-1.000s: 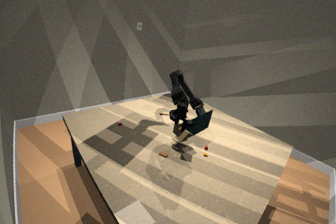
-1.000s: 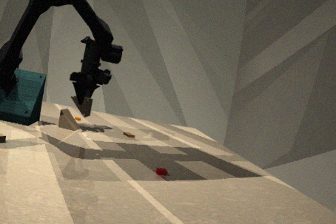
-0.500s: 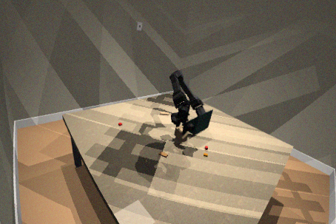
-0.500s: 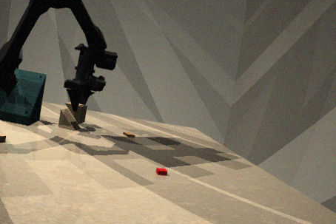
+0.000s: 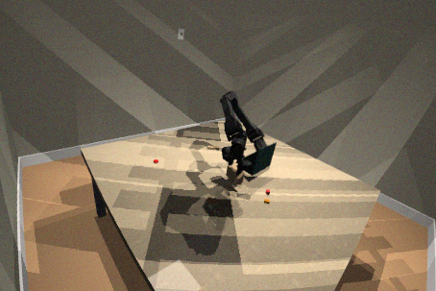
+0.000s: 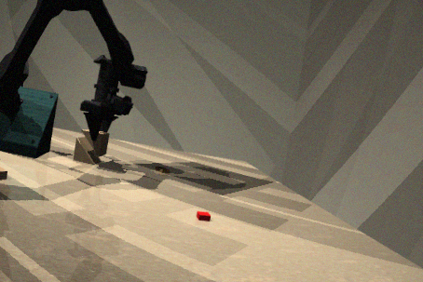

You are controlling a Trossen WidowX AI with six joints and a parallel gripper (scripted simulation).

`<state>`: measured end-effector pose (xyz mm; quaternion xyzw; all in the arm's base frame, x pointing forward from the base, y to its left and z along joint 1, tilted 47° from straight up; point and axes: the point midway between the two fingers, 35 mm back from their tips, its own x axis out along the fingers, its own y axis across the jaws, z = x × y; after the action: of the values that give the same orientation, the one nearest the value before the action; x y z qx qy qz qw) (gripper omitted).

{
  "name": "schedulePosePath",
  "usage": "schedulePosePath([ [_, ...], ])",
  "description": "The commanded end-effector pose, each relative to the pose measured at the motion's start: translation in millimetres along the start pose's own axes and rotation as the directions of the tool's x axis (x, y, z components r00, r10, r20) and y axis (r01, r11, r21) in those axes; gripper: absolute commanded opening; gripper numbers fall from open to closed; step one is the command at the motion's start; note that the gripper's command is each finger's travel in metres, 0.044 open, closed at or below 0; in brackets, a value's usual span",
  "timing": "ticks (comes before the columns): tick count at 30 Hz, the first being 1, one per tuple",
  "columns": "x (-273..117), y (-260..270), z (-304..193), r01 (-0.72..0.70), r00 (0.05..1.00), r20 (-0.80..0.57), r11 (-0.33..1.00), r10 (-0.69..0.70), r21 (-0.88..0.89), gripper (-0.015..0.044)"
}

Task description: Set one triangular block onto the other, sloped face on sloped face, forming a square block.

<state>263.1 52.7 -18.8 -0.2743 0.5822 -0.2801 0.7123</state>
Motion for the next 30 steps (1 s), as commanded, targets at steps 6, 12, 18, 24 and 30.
schedulePosePath([
  [6,2,0,1,0.004,1.000,0.006,1.000,-0.004,0.004,0.0000],
  [12,6,0,-1,0.004,1.000,0.006,1.000,-0.004,0.004,0.0000],
  [18,10,0,-2,0.005,1.000,0.006,1.000,-0.005,0.004,0.0000],
  [24,13,0,-4,0.005,1.000,0.005,1.000,-0.005,0.004,0.0000],
  [30,17,0,-6,0.006,1.000,0.005,1.000,-0.006,0.004,0.0000],
])
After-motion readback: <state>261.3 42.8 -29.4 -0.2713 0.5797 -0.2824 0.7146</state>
